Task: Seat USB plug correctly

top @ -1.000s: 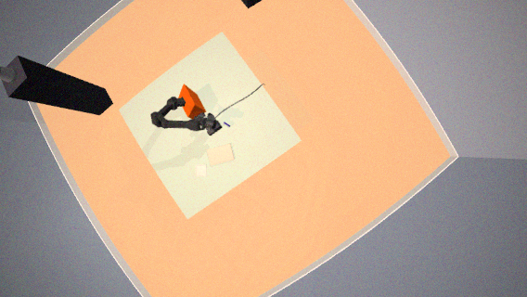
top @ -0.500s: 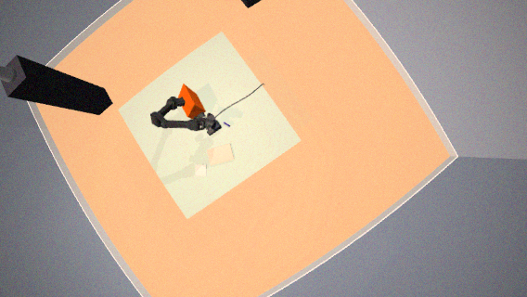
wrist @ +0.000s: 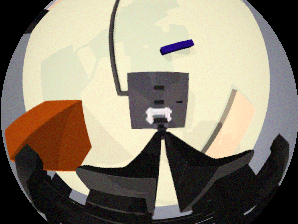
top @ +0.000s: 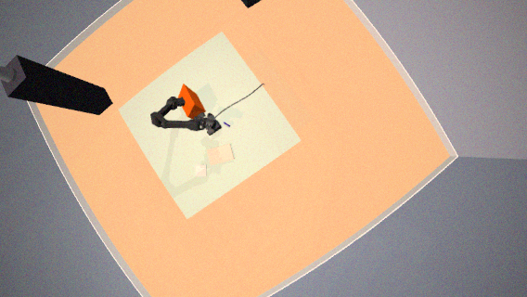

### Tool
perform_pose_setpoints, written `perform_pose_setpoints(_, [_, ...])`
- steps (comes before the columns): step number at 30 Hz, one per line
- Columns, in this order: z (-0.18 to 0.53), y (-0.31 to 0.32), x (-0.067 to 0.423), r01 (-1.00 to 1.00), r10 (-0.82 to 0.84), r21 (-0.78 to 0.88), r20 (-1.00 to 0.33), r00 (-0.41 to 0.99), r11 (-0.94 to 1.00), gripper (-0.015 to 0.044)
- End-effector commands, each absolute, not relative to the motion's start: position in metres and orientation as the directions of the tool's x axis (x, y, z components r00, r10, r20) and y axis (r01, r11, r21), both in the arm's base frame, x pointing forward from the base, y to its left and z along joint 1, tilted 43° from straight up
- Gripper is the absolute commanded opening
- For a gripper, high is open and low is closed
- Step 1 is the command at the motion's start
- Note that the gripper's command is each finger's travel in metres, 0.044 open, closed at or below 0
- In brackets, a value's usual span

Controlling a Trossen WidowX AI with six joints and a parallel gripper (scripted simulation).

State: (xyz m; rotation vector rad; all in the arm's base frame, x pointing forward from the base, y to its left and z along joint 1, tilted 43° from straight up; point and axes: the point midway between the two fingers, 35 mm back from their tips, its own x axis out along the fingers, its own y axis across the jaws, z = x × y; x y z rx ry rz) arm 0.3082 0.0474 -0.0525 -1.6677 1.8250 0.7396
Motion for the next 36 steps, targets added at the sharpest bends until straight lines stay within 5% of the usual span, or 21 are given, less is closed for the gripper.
perform_pose_setpoints(1, [-0.0531, 0.0464, 0.3081, -0.997, -0.694, 0.032, -0.716, -0.073, 0.073, 0.0])
perform_pose_setpoints(36, [-0.0562, 0.0435, 0.3078, -0.997, -0.694, 0.032, -0.716, -0.073, 0.073, 0.0])
